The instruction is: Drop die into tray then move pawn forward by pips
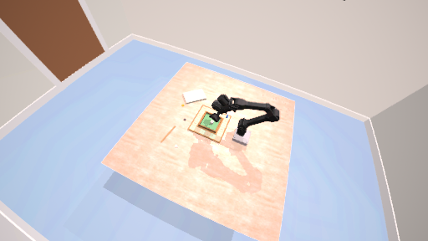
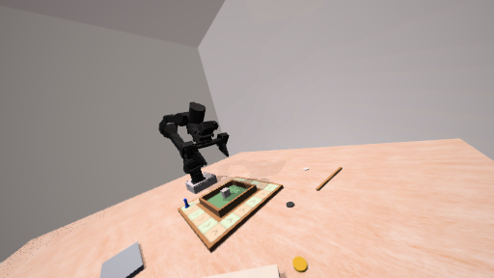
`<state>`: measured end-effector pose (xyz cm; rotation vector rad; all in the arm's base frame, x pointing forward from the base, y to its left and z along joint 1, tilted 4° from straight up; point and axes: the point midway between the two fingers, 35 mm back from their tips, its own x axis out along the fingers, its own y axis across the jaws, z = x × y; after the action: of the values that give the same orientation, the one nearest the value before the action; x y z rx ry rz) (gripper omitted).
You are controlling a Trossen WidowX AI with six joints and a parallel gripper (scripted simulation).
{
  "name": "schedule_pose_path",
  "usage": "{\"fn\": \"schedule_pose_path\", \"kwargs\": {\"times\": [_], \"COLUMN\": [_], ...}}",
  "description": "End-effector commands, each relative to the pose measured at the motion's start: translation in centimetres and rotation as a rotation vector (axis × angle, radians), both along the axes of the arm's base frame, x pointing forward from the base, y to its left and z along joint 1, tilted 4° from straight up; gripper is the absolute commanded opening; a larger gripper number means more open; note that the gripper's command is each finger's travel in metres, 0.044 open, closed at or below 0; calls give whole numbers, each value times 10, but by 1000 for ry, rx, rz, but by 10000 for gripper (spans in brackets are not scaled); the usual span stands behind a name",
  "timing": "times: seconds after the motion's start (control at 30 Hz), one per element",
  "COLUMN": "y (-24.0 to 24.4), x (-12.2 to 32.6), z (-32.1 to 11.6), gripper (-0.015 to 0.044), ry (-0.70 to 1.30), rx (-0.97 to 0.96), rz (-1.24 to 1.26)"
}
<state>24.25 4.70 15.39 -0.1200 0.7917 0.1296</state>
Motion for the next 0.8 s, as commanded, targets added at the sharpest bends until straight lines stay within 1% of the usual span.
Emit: {"fn": "schedule_pose_path", "kwargs": {"times": [0.0, 0.33, 0.43, 0.47, 0.5, 0.57, 0.77], "y": [1, 1, 1, 0, 0, -8, -75], "x": [6, 19, 20, 19, 19, 16, -16], "z": [-10, -37, -39, -34, -34, -35, -50], "gripper": [440, 440, 440, 440, 440, 388, 230], "ry": [195, 656, 684, 596, 596, 601, 648], "rx": [-30, -96, -100, -95, -95, -107, -195], "rz": [-9, -40, -42, -34, -34, -20, 117]}}
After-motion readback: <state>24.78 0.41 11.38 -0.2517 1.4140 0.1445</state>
